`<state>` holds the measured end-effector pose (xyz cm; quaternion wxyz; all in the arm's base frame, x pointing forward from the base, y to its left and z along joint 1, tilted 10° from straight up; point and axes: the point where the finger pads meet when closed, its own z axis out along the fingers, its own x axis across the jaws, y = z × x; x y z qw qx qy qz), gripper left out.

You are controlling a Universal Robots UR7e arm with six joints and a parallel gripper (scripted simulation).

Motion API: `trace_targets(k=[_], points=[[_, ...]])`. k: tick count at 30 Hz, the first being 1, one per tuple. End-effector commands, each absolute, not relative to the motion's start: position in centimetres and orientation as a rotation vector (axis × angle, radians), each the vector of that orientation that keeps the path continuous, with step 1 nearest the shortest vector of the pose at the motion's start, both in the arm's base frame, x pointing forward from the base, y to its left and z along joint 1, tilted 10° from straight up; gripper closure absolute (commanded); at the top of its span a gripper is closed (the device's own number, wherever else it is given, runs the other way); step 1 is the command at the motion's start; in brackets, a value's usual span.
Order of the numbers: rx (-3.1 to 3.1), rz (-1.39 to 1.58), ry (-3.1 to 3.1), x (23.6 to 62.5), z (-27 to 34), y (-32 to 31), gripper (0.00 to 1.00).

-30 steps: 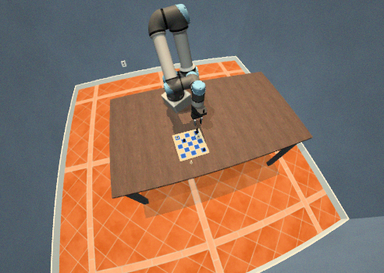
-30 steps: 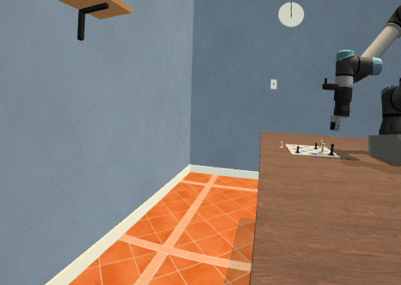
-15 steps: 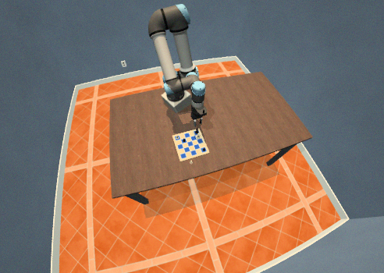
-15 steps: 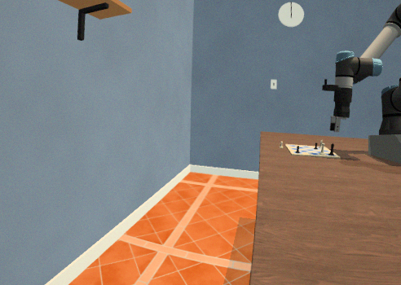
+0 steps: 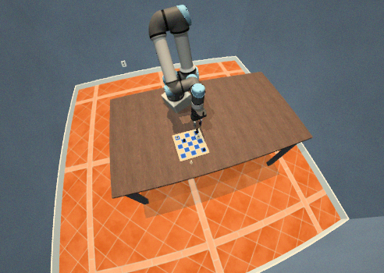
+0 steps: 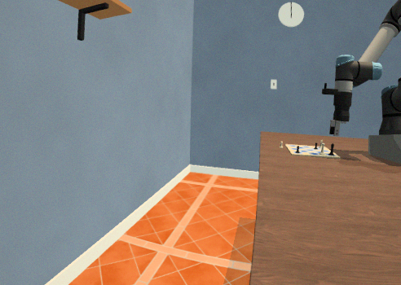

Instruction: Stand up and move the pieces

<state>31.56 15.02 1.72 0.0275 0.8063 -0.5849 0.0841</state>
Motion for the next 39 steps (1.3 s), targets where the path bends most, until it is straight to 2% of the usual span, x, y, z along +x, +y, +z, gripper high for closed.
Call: trace_targets(k=[1, 39], points=[[2.490, 0.261, -1.806, 31.7, 1.1, 14.9, 0.21], [2.490, 0.261, -1.806, 31.9, -1.3, 14.5, 0.21]])
